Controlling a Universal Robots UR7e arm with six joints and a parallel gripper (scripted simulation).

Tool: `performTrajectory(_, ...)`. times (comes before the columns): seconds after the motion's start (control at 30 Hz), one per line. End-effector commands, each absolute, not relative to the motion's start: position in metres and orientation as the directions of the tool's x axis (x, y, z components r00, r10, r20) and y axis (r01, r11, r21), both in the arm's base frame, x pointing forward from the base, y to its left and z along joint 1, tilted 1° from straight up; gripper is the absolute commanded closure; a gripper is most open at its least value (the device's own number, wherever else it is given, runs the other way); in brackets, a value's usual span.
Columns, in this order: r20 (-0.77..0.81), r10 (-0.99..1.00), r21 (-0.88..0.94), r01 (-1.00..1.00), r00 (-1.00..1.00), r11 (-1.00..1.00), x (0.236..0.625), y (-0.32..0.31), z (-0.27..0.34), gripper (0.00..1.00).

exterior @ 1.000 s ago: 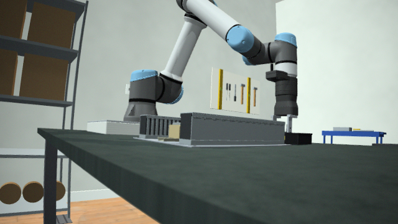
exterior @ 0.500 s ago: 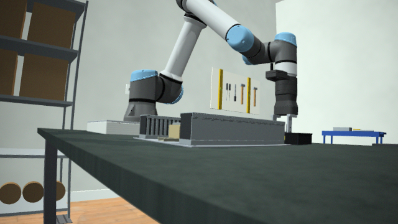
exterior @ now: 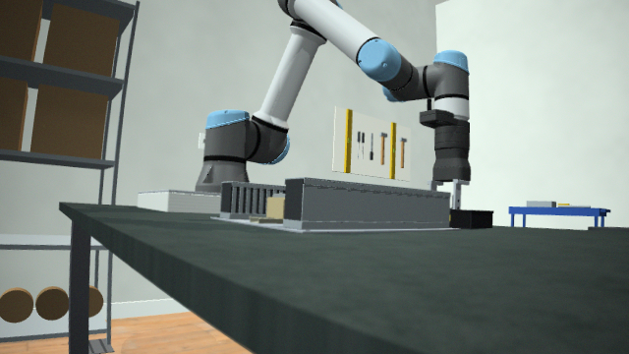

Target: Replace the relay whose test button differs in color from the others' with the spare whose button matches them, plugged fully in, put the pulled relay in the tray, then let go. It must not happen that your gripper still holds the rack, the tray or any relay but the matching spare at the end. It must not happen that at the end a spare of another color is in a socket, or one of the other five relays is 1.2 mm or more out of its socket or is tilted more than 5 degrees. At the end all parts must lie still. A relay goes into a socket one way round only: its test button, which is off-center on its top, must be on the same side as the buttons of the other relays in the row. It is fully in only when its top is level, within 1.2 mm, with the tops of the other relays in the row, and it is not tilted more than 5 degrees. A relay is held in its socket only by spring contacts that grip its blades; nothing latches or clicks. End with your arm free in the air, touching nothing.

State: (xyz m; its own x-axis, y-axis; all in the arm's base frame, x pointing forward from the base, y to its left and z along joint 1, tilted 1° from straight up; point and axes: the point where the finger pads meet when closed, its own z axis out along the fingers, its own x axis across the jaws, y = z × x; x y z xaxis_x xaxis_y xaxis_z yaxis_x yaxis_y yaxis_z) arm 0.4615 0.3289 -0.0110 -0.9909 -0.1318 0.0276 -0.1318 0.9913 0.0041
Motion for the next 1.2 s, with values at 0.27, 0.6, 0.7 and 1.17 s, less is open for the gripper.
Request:
performTrajectory(0.27, 0.022, -0.132, 0.005, -0.131, -0.991, 0.991, 0.4629, 0.3295, -0.0068, 0.0)
performTrajectory(0.6, 0.022, -0.132, 0.005, -0.131, -0.991, 0.991, 0.4627, 0.3294, -0.0045, 0.0)
performTrajectory(0.7, 0.022, -0.132, 0.005, -0.131, -0.991, 0.991, 0.4627, 0.3294, -0.0045, 0.0)
performTrajectory(1.17, 0.022, -0.132, 0.005, -0.131, -0.991, 0.991, 0.4623, 0.3292, -0.0025, 0.0)
